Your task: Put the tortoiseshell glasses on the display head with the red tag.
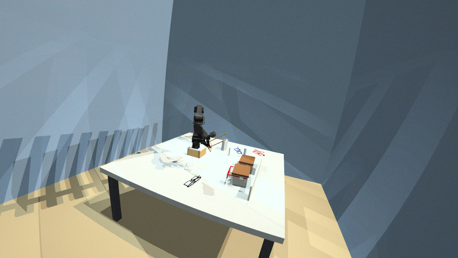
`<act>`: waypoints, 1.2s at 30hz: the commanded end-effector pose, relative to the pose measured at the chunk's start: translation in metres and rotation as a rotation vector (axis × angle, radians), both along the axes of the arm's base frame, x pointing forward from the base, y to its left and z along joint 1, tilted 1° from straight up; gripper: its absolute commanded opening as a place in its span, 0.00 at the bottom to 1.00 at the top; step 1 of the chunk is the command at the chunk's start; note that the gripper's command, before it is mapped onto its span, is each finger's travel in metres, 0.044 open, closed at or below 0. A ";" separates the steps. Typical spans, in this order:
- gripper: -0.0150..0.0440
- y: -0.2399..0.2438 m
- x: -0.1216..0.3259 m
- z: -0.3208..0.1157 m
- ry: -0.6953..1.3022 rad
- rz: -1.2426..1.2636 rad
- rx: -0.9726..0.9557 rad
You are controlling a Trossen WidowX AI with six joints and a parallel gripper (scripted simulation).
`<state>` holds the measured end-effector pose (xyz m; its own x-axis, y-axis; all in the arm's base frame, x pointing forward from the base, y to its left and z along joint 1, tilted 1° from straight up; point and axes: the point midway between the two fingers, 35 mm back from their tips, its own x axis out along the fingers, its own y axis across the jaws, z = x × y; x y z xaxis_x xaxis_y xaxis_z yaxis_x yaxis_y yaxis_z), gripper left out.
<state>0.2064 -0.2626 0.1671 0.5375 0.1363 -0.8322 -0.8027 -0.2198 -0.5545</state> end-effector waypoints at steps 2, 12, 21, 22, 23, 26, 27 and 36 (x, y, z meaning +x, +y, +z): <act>0.25 0.000 0.000 0.000 0.003 -0.004 0.001; 0.25 0.000 0.000 -0.001 0.005 -0.004 0.002; 0.25 0.027 0.018 -0.017 0.118 -0.029 0.051; 0.25 0.030 0.020 -0.019 0.133 -0.033 0.055; 0.25 0.034 0.022 -0.021 0.149 -0.037 0.060; 0.25 0.045 0.028 -0.027 0.195 -0.050 0.069; 0.25 0.049 0.030 -0.029 0.210 -0.054 0.071; 0.25 0.082 0.043 -0.046 0.340 -0.102 0.070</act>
<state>0.2466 -0.1914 0.1264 0.2829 0.1717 -0.9437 -0.9457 -0.1146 -0.3043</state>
